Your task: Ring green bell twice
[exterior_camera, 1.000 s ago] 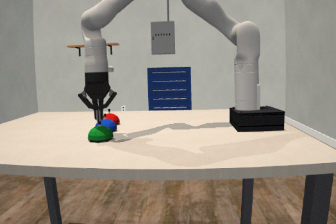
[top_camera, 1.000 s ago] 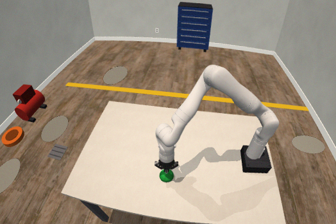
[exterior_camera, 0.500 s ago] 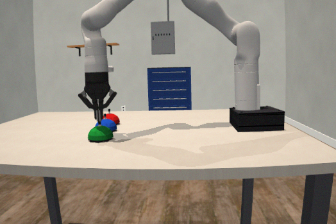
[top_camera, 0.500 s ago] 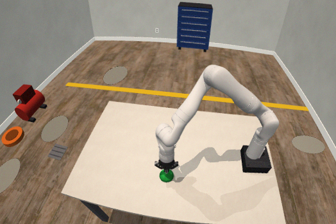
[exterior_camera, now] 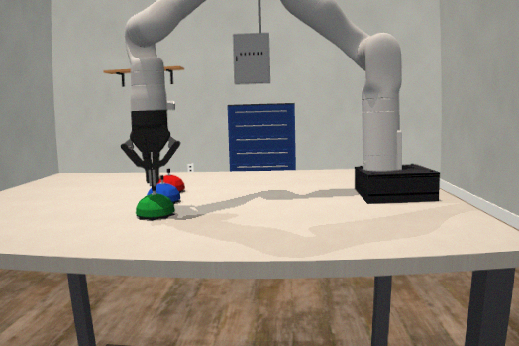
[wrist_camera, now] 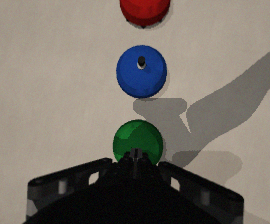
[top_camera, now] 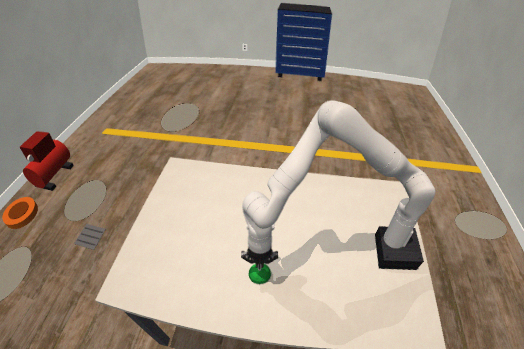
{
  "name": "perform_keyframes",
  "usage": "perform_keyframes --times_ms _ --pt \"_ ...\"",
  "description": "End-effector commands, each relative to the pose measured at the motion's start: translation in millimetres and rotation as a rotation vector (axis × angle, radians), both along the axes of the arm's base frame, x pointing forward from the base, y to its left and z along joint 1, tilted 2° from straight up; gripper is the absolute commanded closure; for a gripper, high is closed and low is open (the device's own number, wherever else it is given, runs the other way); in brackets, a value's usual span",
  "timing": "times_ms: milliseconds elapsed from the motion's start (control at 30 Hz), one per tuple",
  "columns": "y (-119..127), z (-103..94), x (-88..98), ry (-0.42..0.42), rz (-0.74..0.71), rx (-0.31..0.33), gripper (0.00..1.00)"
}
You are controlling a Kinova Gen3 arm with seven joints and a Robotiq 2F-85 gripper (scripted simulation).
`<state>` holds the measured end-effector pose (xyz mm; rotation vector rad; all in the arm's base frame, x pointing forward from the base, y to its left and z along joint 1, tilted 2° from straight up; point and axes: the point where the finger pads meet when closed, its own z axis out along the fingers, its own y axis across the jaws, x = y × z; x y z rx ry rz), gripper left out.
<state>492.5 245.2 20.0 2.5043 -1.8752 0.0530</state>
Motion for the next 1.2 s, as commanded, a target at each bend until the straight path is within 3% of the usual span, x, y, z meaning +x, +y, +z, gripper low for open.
perform_keyframes --times_ms 0,1167 --pt "0.4 0.6 -0.7 0.001 0.001 0.000 1.00" --pt "0.6 5.0 -1.3 0.001 0.001 0.000 1.00"
